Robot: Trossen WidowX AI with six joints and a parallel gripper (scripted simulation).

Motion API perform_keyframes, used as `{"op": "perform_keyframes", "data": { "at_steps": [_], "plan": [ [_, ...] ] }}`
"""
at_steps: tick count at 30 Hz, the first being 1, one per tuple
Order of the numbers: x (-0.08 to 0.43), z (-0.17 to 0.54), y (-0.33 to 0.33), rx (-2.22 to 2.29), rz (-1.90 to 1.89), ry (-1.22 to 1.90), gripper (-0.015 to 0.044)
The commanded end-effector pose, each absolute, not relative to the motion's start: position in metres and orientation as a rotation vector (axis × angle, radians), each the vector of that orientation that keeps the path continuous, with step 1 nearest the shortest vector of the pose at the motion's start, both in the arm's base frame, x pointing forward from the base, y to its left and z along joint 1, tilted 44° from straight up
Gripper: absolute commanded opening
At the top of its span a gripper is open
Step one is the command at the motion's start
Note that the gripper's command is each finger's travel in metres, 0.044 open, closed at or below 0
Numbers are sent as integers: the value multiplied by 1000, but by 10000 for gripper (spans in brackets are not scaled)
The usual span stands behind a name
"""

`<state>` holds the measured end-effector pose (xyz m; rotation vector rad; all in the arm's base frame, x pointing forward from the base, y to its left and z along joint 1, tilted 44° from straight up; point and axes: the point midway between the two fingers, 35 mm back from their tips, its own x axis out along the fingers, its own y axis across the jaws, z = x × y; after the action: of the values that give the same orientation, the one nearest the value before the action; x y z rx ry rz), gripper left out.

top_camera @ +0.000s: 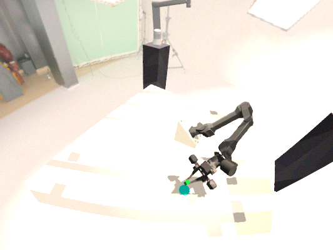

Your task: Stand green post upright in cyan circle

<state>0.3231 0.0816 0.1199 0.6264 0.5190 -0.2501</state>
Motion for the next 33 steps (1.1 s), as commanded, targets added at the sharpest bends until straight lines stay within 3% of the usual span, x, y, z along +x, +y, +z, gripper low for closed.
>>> {"op": "perform_keyframes", "data": {
  "at_steps": [1,33],
  "plan": [
    [321,123,80,650,-259,481,23],
    [308,135,75,760,-275,314,23]
  ]
}}
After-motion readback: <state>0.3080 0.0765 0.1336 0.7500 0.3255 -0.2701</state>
